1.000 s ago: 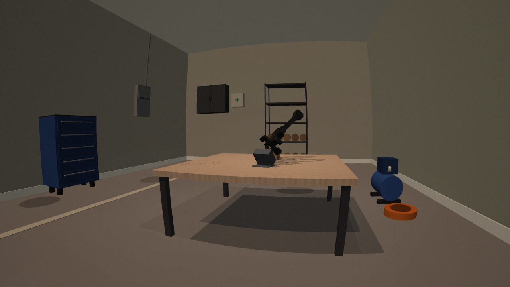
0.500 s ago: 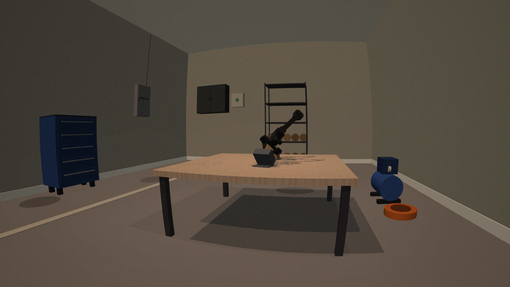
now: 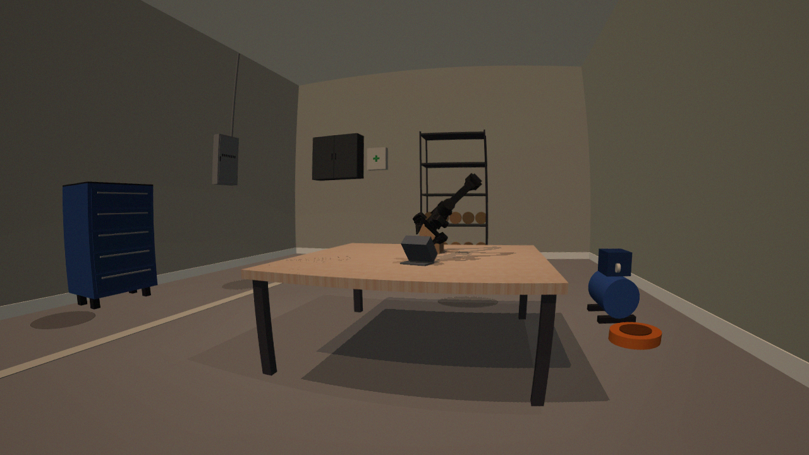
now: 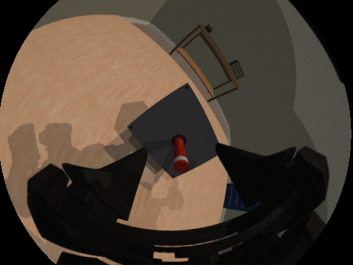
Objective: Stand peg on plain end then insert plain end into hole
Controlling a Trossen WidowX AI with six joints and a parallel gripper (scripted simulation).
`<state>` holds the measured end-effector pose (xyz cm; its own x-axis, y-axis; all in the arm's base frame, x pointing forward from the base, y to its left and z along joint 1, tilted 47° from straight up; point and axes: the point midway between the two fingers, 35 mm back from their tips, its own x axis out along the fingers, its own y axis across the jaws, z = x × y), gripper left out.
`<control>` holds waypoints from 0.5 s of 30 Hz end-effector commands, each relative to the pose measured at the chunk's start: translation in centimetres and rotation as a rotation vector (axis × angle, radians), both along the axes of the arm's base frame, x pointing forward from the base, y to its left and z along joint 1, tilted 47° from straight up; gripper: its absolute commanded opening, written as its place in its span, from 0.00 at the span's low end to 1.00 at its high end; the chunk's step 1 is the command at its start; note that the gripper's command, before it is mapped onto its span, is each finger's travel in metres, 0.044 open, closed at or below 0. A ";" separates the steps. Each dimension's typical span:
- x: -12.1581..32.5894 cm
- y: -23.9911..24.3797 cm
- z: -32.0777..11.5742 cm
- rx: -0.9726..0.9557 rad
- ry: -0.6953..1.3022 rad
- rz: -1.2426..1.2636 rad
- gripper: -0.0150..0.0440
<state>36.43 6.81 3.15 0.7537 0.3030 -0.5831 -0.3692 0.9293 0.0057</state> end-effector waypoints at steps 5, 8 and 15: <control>-0.5 -0.2 0.7 0.000 -0.005 0.004 1.00; -0.6 -0.3 0.9 0.000 -0.005 0.003 1.00; -1.0 -0.5 1.4 -0.001 -0.004 0.003 1.00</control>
